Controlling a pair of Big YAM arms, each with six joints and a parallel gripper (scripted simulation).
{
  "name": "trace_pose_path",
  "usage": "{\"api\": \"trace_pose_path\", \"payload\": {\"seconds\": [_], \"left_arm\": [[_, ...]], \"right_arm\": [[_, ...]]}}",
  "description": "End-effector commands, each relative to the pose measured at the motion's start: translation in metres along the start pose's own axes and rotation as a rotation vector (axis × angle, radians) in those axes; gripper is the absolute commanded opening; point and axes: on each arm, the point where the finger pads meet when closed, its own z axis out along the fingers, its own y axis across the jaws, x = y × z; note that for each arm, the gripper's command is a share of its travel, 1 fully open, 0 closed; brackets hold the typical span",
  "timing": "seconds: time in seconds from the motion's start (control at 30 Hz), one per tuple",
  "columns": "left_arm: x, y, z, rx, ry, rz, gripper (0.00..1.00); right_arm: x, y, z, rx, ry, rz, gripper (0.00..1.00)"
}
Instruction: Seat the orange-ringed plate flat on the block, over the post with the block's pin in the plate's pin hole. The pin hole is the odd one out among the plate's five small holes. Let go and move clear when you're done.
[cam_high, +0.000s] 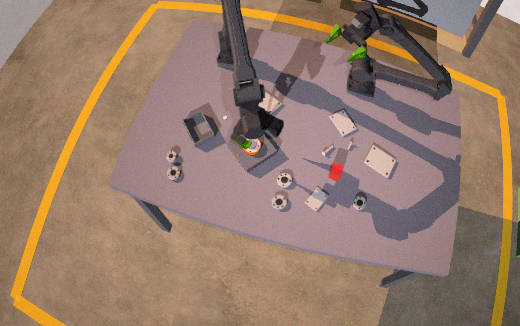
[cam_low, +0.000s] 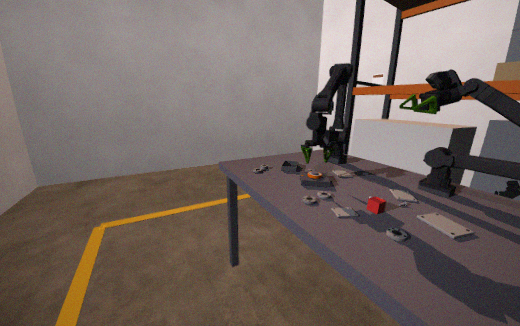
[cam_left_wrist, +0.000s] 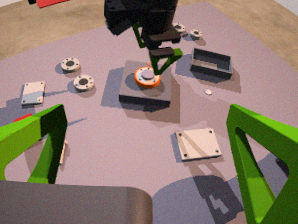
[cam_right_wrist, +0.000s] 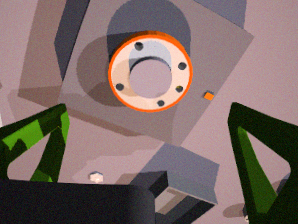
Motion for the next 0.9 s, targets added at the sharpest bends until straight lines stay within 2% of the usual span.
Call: {"api": "trace_pose_path", "payload": {"seconds": [0.0, 0.4, 0.47, 0.67, 0.77, 0.83, 0.87], "left_arm": [[-0.004, 0.003, -0.003, 0.002, -0.012, -0.009, 1.00], [-0.004, 0.003, -0.003, 0.002, -0.012, -0.009, 1.00], [-0.004, 0.003, -0.003, 0.002, -0.012, -0.009, 1.00], [-0.004, 0.003, -0.003, 0.002, -0.012, -0.009, 1.00], [-0.004, 0.003, -0.003, 0.002, -0.012, -0.009, 1.00], [-0.004, 0.003, -0.003, 0.002, -0.012, -0.009, 1.00], [-0.004, 0.003, -0.003, 0.002, -0.012, -0.009, 1.00]], "right_arm": [[0.006, -0.004, -0.006, 0.054, -0.082, 0.197, 1.00], [0.000, 0.004, -0.011, 0.173, -0.391, 0.642, 1.00], [0.000, 0.004, -0.011, 0.173, -0.391, 0.642, 1.00], [0.002, 0.006, -0.012, 0.233, -0.524, 0.820, 1.00], [0.003, 0.007, -0.012, 0.254, -0.548, 0.843, 1.00], [0.004, 0.008, -0.005, 0.262, -0.535, 0.833, 1.00], [0.000, 0.003, -0.011, 0.272, -0.548, 0.825, 1.00]]}}
